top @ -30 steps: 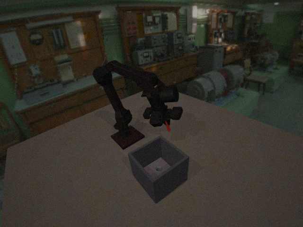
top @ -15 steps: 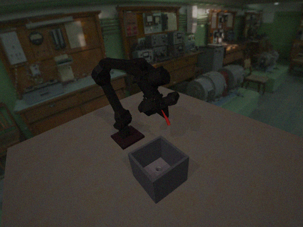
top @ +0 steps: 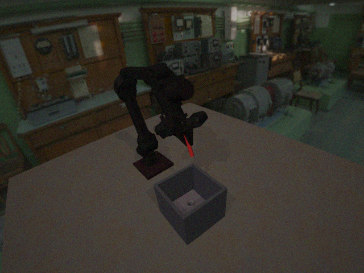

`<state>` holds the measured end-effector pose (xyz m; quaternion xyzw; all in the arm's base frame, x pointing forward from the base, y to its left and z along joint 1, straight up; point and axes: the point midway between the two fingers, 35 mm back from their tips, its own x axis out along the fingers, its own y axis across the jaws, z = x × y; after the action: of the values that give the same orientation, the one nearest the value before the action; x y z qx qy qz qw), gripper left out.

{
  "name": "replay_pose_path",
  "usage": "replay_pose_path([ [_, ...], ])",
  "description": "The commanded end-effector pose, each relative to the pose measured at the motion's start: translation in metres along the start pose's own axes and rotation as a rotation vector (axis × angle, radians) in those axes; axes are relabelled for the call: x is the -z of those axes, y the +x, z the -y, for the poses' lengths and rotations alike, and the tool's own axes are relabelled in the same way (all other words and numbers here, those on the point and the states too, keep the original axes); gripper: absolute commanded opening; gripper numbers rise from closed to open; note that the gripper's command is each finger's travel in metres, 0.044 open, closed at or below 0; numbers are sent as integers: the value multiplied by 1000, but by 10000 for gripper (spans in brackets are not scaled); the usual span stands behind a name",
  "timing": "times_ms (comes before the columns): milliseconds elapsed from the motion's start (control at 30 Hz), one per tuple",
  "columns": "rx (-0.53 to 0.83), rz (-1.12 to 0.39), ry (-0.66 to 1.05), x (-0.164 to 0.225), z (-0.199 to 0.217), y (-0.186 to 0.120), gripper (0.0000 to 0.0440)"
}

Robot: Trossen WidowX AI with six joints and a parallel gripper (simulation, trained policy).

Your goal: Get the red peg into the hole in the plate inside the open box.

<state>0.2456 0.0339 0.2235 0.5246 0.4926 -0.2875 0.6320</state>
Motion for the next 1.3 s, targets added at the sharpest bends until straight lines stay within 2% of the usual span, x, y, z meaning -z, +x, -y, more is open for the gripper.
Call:
replay_pose_path([
  [0, 33, 27, 23, -17, 1, 1, 0],
  [633, 115, 27, 93, -76, -2, 21, 0],
  [1267, 164, -40, 74, -109, -1, 74, 0],
])
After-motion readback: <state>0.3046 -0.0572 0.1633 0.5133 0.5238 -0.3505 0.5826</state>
